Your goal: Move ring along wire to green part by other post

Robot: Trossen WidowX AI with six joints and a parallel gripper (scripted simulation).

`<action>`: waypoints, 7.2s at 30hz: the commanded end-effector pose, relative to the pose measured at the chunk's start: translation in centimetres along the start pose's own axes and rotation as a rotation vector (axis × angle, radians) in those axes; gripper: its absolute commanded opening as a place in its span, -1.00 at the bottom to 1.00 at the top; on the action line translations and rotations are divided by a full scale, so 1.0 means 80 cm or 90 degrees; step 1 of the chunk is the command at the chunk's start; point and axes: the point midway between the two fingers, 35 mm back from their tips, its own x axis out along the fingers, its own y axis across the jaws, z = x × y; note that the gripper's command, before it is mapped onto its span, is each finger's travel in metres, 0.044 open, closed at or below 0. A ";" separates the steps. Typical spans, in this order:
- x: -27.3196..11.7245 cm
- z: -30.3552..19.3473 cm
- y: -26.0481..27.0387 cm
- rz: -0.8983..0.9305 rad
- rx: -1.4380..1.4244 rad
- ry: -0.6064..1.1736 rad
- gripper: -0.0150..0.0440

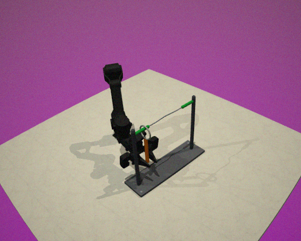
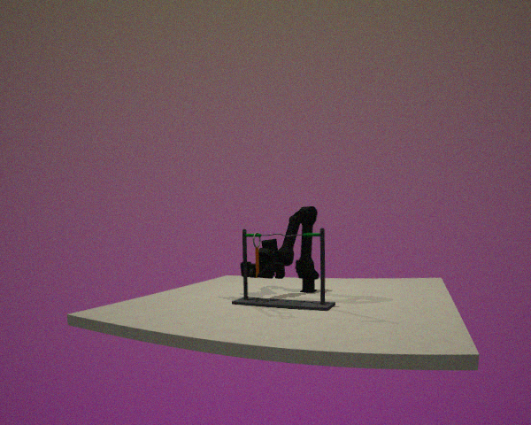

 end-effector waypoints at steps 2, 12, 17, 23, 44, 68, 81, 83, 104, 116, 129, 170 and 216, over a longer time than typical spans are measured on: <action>0.001 0.000 -0.001 -0.002 0.002 0.000 0.05; 0.001 0.000 -0.001 -0.002 0.002 0.000 0.05; 0.000 0.000 0.000 0.000 0.000 0.000 -0.31; 0.000 0.000 0.000 0.000 0.000 0.000 -0.84; -0.004 0.024 0.000 0.004 0.000 0.000 -1.00; -0.004 0.024 0.000 0.004 0.000 0.000 -1.00; -0.004 0.024 0.007 0.005 0.000 0.001 -1.00; -0.003 0.024 0.009 0.005 0.000 0.001 -1.00; -0.003 0.024 0.037 0.008 0.005 0.003 -1.00; -0.004 0.024 0.054 0.007 0.021 0.007 -1.00; -0.030 0.023 0.075 0.007 0.053 0.116 -1.00; -0.089 0.040 0.097 0.070 -0.057 0.346 -1.00; -0.090 0.024 0.171 0.003 0.028 0.278 -1.00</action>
